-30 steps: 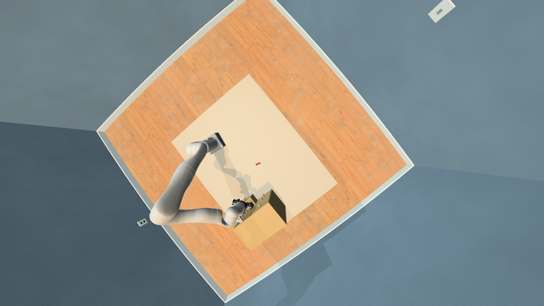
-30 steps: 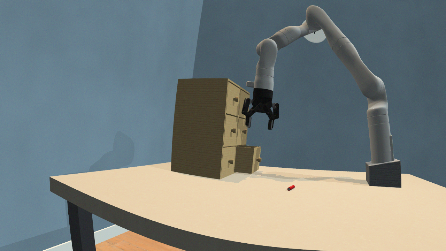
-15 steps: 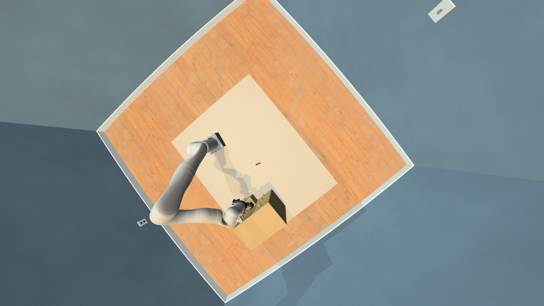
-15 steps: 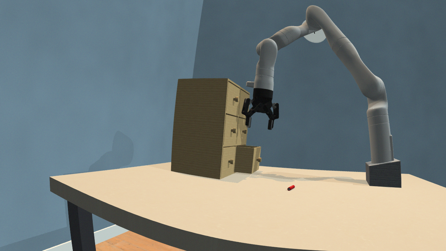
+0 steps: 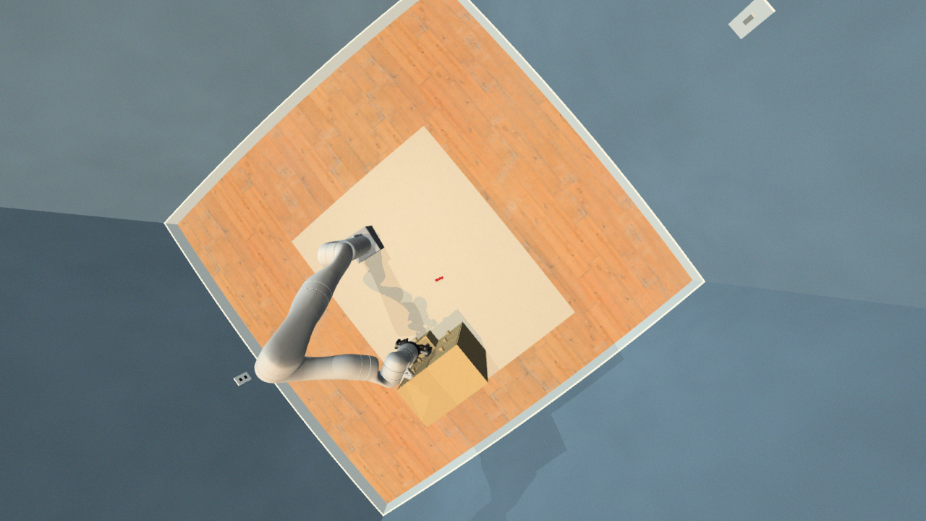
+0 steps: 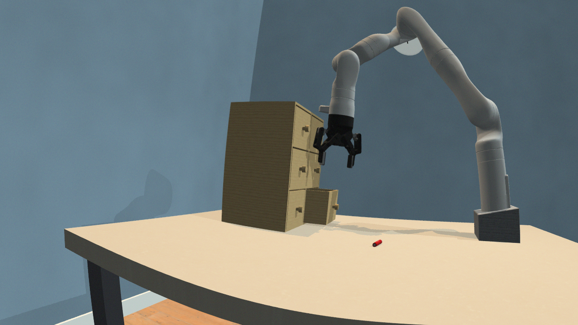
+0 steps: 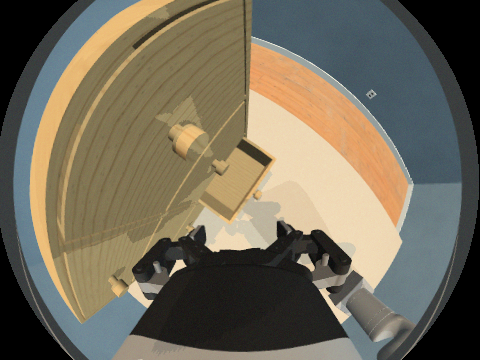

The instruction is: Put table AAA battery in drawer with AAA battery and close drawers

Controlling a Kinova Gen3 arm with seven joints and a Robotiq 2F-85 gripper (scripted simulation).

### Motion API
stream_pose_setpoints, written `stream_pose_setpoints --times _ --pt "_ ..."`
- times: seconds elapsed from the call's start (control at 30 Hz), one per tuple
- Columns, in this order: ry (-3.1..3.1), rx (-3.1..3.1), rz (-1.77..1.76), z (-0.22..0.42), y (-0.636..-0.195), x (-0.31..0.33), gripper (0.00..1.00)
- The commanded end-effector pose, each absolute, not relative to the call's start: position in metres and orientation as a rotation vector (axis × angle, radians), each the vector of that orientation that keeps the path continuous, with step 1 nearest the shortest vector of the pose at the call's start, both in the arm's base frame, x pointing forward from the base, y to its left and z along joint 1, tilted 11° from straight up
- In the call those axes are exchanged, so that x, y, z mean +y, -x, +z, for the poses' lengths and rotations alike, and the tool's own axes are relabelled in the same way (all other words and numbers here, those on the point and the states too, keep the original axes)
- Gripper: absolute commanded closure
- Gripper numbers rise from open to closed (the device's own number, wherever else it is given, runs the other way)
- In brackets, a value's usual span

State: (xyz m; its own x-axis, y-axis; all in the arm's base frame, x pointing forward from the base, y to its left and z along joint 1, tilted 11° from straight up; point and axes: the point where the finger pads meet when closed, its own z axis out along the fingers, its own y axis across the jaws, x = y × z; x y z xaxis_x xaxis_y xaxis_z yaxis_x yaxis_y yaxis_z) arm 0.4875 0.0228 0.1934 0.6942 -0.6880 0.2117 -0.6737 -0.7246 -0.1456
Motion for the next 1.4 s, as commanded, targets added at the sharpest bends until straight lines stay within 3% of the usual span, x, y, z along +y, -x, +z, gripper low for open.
stream_pose_setpoints --times 0.0,1.37 --pt "2.834 1.142 -0.402 0.194 -0.491 0.023 0.00" --pt "2.908 0.981 -0.388 0.202 -0.473 0.022 0.00"
